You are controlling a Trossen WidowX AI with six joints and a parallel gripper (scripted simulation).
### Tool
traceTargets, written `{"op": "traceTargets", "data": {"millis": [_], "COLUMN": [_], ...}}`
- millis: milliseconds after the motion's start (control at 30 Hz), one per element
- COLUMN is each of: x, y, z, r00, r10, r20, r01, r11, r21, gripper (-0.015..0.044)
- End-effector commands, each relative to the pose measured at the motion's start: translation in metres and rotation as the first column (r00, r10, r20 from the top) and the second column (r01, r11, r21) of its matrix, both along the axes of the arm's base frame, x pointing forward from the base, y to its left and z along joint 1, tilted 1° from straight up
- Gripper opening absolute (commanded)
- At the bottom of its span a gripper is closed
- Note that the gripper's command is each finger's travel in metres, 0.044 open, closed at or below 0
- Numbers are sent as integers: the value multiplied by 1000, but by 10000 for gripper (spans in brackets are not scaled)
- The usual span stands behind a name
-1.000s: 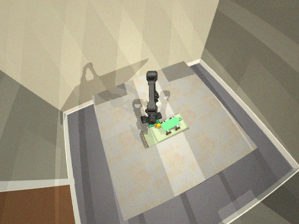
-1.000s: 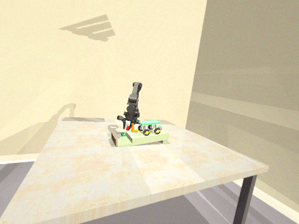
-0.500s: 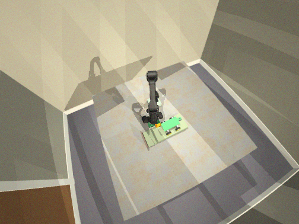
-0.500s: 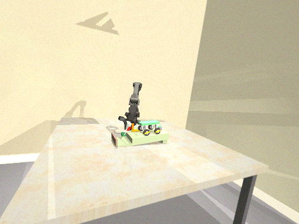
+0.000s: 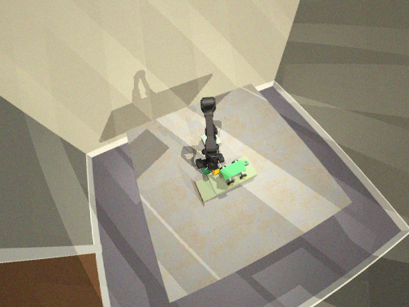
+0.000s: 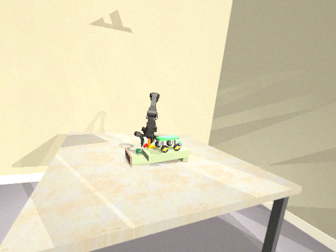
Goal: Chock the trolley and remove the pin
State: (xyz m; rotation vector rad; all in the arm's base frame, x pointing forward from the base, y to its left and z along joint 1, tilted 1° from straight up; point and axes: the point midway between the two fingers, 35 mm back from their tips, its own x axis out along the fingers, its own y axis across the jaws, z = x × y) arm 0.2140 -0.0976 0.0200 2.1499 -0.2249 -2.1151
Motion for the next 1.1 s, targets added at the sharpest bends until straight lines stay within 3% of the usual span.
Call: {"op": "traceTargets", "data": {"millis": [0,1067], "x": [0,0], "y": [2,19], "z": [-2,-17], "r00": [1000,1000], "r10": [-3,-3], "r20": [-2,-2], "r01": [3,3], "r11": [1000,1000], "r21": [-5,-4], "gripper": [190,190]}}
